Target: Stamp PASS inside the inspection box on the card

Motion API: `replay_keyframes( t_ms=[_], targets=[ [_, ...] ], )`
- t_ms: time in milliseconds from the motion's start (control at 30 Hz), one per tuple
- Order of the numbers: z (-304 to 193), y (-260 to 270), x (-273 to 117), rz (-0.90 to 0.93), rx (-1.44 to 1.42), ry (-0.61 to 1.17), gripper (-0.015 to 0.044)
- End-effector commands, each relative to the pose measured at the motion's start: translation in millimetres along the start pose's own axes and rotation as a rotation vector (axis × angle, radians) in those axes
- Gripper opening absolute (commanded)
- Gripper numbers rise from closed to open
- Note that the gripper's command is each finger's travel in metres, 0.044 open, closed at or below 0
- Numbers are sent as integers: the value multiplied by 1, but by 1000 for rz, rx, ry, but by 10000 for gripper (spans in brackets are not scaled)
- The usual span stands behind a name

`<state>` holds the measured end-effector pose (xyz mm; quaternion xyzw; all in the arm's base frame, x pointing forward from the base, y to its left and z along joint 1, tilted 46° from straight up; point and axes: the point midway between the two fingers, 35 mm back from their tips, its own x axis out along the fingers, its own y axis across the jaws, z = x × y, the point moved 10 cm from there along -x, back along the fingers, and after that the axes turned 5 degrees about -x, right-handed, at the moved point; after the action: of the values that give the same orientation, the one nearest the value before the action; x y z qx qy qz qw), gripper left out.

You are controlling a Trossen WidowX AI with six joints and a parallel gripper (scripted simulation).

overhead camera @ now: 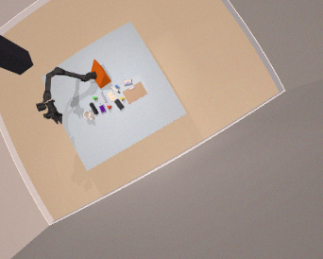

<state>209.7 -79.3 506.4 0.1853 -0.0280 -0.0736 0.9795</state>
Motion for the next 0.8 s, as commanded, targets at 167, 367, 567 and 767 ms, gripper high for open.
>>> replay_keyframes(
  t_ms=[167, 367, 567, 767],
  targets=[
    [-54, -8, 23, -129, 20, 214, 243],
    [-130, -11, 36, -298, -52, 517, 224],
    [-203, -11, 27, -451, -245, 817, 224],
    [-267, -14, -2, -589, -628, 1114, 224]
  ],
)
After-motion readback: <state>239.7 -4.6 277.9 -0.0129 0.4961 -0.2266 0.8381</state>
